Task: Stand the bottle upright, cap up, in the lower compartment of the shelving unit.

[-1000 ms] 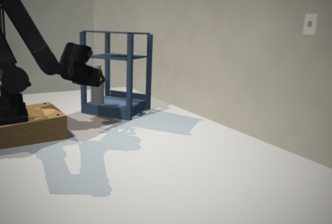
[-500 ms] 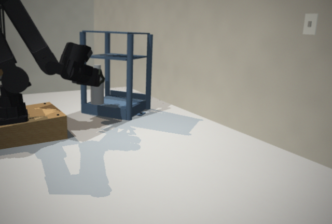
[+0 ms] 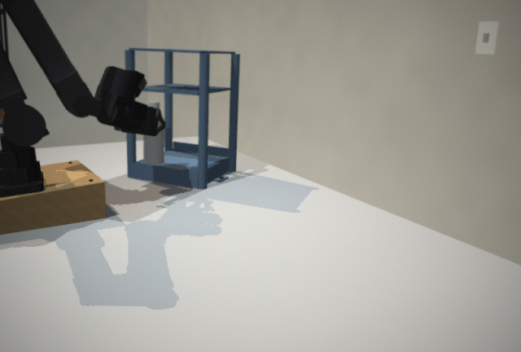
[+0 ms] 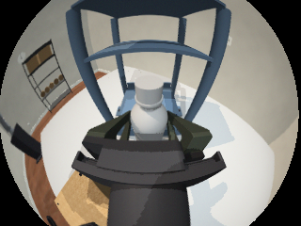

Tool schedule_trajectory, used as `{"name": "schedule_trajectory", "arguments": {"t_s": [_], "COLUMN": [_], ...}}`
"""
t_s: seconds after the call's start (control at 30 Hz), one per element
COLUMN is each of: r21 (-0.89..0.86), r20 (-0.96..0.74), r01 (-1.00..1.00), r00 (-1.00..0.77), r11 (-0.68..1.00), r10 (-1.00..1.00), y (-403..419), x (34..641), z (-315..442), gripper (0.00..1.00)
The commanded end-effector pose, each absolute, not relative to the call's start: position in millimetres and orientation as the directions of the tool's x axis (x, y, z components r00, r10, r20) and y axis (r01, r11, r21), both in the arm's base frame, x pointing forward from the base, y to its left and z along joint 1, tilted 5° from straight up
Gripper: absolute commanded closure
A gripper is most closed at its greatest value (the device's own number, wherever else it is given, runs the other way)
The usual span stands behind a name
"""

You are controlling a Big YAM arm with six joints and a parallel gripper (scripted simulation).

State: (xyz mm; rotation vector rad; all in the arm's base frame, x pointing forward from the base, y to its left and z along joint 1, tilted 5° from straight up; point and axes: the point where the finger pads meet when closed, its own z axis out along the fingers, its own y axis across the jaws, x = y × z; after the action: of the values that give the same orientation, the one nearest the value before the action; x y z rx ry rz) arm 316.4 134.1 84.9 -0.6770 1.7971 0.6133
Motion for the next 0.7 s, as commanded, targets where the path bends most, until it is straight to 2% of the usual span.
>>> {"name": "schedule_trajectory", "arguments": {"t_s": [0.0, 0.67], "r21": [0.058, 0.056], "r20": [-0.967, -0.97], "r01": [-0.712, -0.71], "r00": [-0.213, -0.205], "r11": [0.7, 0.702], "r10": [-0.137, -0.13], "y": [142, 165], "x": [341, 363], "z": [106, 107], "gripper": [0.6, 0.6]}}
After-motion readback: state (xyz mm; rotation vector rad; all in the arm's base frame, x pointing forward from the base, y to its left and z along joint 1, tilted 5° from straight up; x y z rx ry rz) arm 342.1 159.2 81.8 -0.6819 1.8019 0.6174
